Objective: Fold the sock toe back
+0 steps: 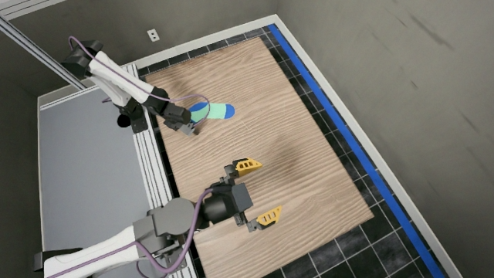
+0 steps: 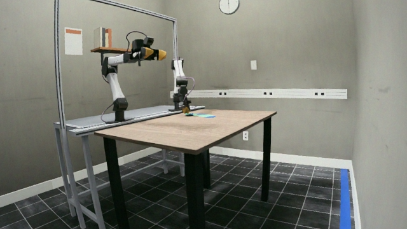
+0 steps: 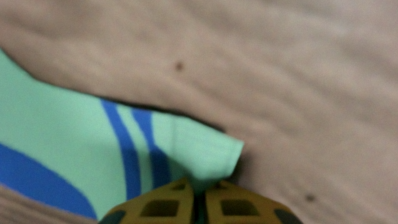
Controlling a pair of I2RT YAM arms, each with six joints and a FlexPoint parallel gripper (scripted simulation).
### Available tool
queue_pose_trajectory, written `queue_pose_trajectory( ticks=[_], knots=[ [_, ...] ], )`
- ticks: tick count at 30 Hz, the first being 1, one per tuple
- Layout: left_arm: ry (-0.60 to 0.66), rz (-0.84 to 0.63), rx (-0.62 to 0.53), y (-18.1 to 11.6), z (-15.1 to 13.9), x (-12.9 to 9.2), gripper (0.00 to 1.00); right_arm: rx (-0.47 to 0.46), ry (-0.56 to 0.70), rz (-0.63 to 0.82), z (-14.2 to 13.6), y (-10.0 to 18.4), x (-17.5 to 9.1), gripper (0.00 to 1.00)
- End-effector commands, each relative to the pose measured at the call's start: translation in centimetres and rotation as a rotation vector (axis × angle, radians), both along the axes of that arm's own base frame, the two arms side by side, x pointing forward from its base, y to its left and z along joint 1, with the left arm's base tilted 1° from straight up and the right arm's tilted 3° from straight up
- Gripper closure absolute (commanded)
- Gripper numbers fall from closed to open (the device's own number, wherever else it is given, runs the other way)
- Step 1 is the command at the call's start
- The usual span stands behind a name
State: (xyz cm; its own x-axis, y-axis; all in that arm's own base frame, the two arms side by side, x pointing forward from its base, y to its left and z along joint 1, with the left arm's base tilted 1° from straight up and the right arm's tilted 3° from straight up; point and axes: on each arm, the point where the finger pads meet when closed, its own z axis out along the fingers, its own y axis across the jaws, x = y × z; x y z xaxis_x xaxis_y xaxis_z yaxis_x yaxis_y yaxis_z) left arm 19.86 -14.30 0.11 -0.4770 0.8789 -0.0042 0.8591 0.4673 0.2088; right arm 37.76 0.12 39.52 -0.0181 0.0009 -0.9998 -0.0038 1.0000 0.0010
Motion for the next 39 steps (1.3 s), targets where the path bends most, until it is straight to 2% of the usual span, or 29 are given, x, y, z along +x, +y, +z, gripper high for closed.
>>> queue_pose_trajectory(
  ticks=[1, 7, 8, 10, 19, 20, 39],
  knots=[
    [-0.025, 0.012, 0.001, 0.0, 2.0, 0.5, 0.95, -0.001, -0.014, -0.004, 0.6, -0.1, -0.2, 0.0],
    [-0.015, -0.003, -0.026, -0.7, 3.7, 0.1, 0.95, -0.001, -0.014, -0.004, 0.6, -0.1, -0.2, 0.0],
    [-0.039, 0.006, -0.023, -0.9, 3.5, 0.6, 0.95, -0.001, -0.014, -0.004, 0.6, -0.1, -0.2, 0.0],
    [-0.03, 0.005, -0.014, -0.5, 3.1, 0.1, 0.95, -0.001, -0.014, -0.004, 0.6, -0.1, -0.2, 0.0],
    [-0.037, 0.005, -0.024, -0.7, 3.4, 0.3, 0.95, -0.001, -0.014, -0.004, 0.6, -0.1, -0.2, 0.0],
    [-0.001, -0.009, 0.001, 0.8, 2.4, -0.7, 0.95, -0.001, -0.014, -0.004, 0.6, -0.1, -0.2, 0.0],
    [-0.001, -0.009, -0.003, 3.9, 2.3, -1.9, 0.95, -0.001, -0.014, -0.004, 0.6, -0.1, -0.2, 0.0]
  ],
)
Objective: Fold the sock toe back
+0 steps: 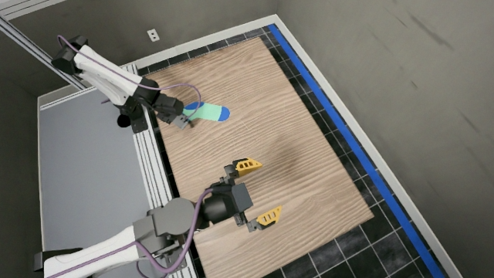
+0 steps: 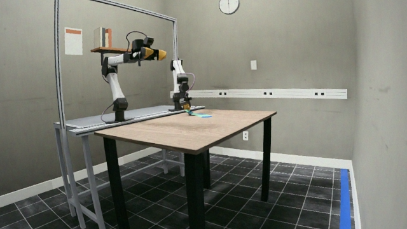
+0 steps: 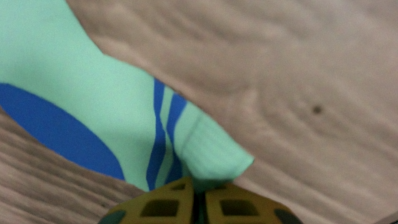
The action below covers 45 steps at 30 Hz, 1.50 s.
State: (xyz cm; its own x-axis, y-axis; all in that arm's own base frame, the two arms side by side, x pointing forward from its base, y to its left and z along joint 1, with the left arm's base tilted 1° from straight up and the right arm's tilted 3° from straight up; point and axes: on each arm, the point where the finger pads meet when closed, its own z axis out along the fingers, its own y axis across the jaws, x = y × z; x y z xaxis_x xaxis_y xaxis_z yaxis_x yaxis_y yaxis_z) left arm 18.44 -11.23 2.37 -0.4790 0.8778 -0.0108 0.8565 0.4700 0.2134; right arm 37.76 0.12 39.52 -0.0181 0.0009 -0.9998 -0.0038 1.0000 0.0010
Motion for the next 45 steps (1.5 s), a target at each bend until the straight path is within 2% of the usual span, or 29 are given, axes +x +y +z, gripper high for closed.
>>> queue_pose_trajectory(
  ticks=[1, 13, 16, 18, 19, 33, 35, 36, 45],
  knots=[
    [0.007, -0.012, 0.001, 1.0, 0.1, -0.5, 0.95, -0.001, -0.014, -0.004, 0.6, -0.1, -0.2, 0.0],
    [0.011, -0.014, 0.003, 2.9, -0.1, -1.3, 0.95, -0.001, -0.014, -0.004, 0.6, -0.1, -0.2, 0.0],
    [-0.03, -0.002, -0.018, 2.1, 0.8, -0.1, 0.95, -0.001, -0.014, -0.004, 0.6, -0.1, -0.2, 0.0],
    [-0.039, -0.008, -0.025, 1.9, 1.0, 0.0, 0.95, -0.001, -0.014, -0.004, 0.6, -0.1, -0.2, 0.0],
    [0.0, -0.016, 0.005, 2.4, -0.9, -1.0, 0.95, -0.001, -0.014, -0.004, 0.6, -0.1, -0.2, 0.0],
    [-0.008, 0.003, -0.001, 2.3, -2.7, -0.8, 0.95, -0.001, -0.014, -0.004, 0.6, -0.1, -0.2, 0.0],
    [-0.003, 0.008, 0.002, 2.3, -2.3, -0.7, 0.95, -0.001, -0.014, -0.004, 0.6, -0.1, -0.2, 0.0],
    [-0.008, 0.006, -0.001, 2.3, -2.3, -0.7, 0.61, -0.001, -0.014, -0.004, 0.6, -0.1, -0.2, 0.0],
    [0.004, 0.006, 0.008, 2.5, -2.4, -0.9, 0.61, -0.001, -0.014, -0.004, 0.6, -0.1, -0.2, 0.0]
  ],
)
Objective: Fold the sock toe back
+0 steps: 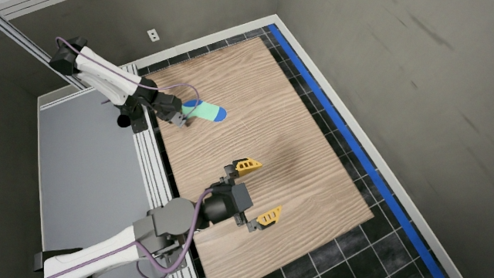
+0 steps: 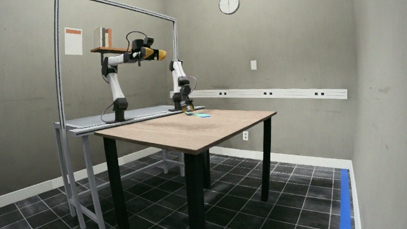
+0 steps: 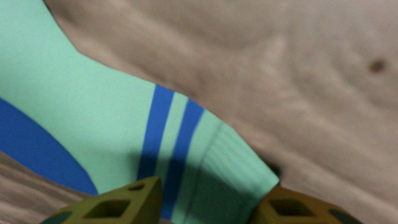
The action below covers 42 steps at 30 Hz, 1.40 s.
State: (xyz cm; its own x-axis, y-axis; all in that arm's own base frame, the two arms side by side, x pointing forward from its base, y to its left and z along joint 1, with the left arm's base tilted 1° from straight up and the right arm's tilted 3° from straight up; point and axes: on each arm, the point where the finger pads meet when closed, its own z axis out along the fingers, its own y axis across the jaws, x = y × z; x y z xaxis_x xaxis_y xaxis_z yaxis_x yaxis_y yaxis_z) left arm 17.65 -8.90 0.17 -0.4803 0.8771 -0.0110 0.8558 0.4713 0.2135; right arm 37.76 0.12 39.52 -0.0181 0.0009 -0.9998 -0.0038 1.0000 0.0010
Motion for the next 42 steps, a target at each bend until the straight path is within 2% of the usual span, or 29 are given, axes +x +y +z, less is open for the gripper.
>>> queue_pose_trajectory(
  ticks=[1, 2, 11, 12, 14, 15, 18, 20, 21, 29, 31, 32, 33, 40, 42],
  knots=[
    [0.005, 0.004, 0.008, 0.1, -0.2, -0.1, 0.61, -0.001, -0.014, -0.004, 0.6, -0.1, -0.2, 0.0],
    [-0.012, 0.005, -0.004, -0.2, 1.8, 0.3, 0.61, -0.001, -0.014, -0.004, 0.6, -0.1, -0.2, 0.0],
    [-0.012, 0.003, -0.004, -0.2, 5.0, 0.1, 0.61, -0.001, -0.014, -0.004, 0.6, -0.1, -0.2, 0.0],
    [-0.043, 0.003, -0.027, -0.7, 5.1, 0.8, 0.61, -0.001, -0.014, -0.004, 0.6, -0.1, -0.2, 0.0],
    [-0.043, 0.003, -0.027, -0.7, 5.1, 0.8, 0.61, -0.001, -0.014, -0.004, 0.6, -0.1, -0.2, 0.0],
    [-0.007, 0.001, -0.001, -0.1, 5.6, 0.0, 0.61, -0.001, -0.017, -0.004, 0.7, -0.1, -0.2, 0.0],
    [-0.008, -0.002, -0.001, -0.1, 6.6, -0.1, 0.61, -0.001, -0.014, -0.004, 0.6, -0.1, -0.2, 0.0],
    [-0.032, 0.003, -0.019, -0.5, 6.2, 0.5, 0.61, -0.001, -0.014, -0.004, 0.6, -0.1, -0.2, 0.0],
    [-0.074, 0.028, -0.058, -1.0, 6.7, 1.7, 0.61, -0.001, -0.014, -0.004, 0.6, -0.1, -0.2, 0.0],
    [-0.226, 0.177, -0.225, -2.4, 9.2, 6.3, 0.61, -0.001, -0.014, -0.004, 0.6, -0.1, -0.2, 0.0],
    [-0.226, 0.177, -0.225, -2.4, 9.2, 6.3, 0.61, -0.001, -0.014, -0.004, 0.6, -0.1, -0.2, 0.0],
    [-0.212, 0.185, -0.214, -2.0, 8.2, 6.0, 0.61, -0.001, -0.017, -0.004, 0.7, -0.1, -0.2, 0.0],
    [-0.278, 0.203, -0.264, -2.4, 10.4, 7.4, 0.61, -0.001, -0.014, -0.004, 0.6, -0.1, -0.2, 0.0],
    [-0.407, 0.323, -0.382, -2.2, 13.3, 11.4, 0.61, -0.001, -0.014, -0.004, 0.6, -0.1, -0.2, 0.0],
    [-0.472, 0.35, -0.434, -2.0, 15.3, 12.3, 0.61, -0.001, -0.014, -0.004, 0.6, -0.1, -0.2, 0.0]
  ],
)
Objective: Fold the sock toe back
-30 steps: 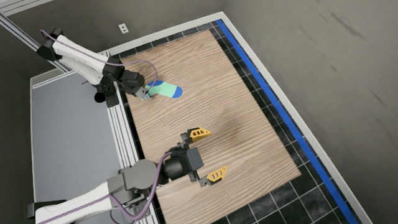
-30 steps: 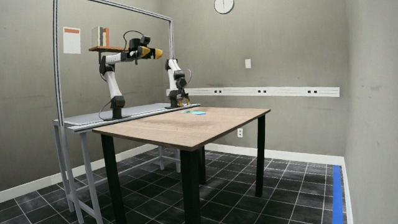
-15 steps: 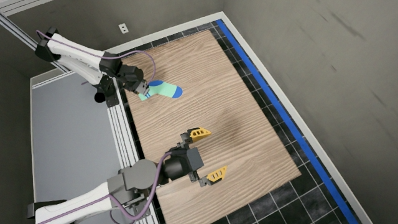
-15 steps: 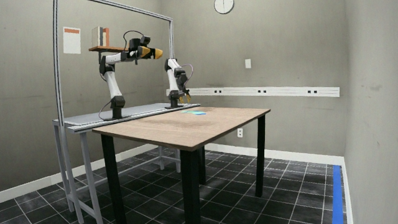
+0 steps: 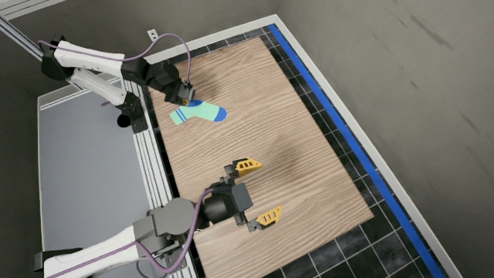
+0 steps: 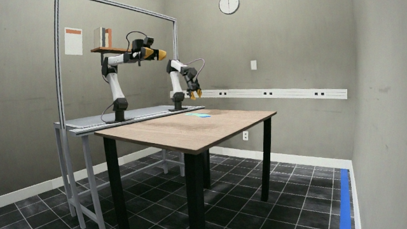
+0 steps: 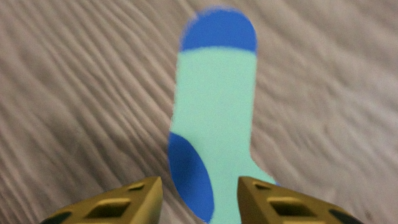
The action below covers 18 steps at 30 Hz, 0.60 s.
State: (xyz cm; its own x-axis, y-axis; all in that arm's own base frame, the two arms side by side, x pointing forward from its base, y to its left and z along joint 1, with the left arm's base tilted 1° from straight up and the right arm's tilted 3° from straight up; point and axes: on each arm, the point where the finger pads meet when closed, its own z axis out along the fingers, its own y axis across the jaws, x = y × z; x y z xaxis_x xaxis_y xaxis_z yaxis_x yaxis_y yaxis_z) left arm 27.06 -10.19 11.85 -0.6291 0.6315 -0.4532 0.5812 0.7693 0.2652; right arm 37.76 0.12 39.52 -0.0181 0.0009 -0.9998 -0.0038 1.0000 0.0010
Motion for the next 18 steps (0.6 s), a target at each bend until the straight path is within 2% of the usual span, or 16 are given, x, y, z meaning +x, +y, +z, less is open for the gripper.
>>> queue_pose_trajectory(
  ticks=[1, 4, 7, 8, 14, 16, 18],
  knots=[
    [-0.146, 0.069, -0.117, -0.6, 3.8, 3.4, 0.61, -0.001, -0.014, -0.004, 0.6, -0.1, -0.2, 0.0],
    [-0.195, 0.113, -0.16, -0.3, 5.1, 4.9, 0.61, -0.001, -0.014, -0.004, 0.6, -0.1, -0.2, 0.0],
    [-0.215, 0.117, -0.169, 0.0, 5.4, 4.7, 0.61, -0.001, -0.017, -0.004, 0.7, -0.1, -0.2, 0.0],
    [-0.264, 0.131, -0.196, 0.1, 7.3, 5.5, 0.61, -0.001, -0.014, -0.004, 0.6, -0.1, -0.2, 0.0],
    [-0.371, 0.209, -0.279, 1.3, 10.4, 7.9, 0.61, -0.001, -0.014, -0.004, 0.6, -0.1, -0.2, 0.0],
    [-0.44, 0.229, -0.319, 1.8, 12.7, 8.2, 0.61, -0.001, -0.014, -0.004, 0.6, -0.1, -0.2, 0.0],
    [-0.468, 0.251, -0.34, 2.3, 13.5, 8.9, 0.61, -0.001, -0.014, -0.004, 0.6, -0.1, -0.2, 0.0]
  ],
)
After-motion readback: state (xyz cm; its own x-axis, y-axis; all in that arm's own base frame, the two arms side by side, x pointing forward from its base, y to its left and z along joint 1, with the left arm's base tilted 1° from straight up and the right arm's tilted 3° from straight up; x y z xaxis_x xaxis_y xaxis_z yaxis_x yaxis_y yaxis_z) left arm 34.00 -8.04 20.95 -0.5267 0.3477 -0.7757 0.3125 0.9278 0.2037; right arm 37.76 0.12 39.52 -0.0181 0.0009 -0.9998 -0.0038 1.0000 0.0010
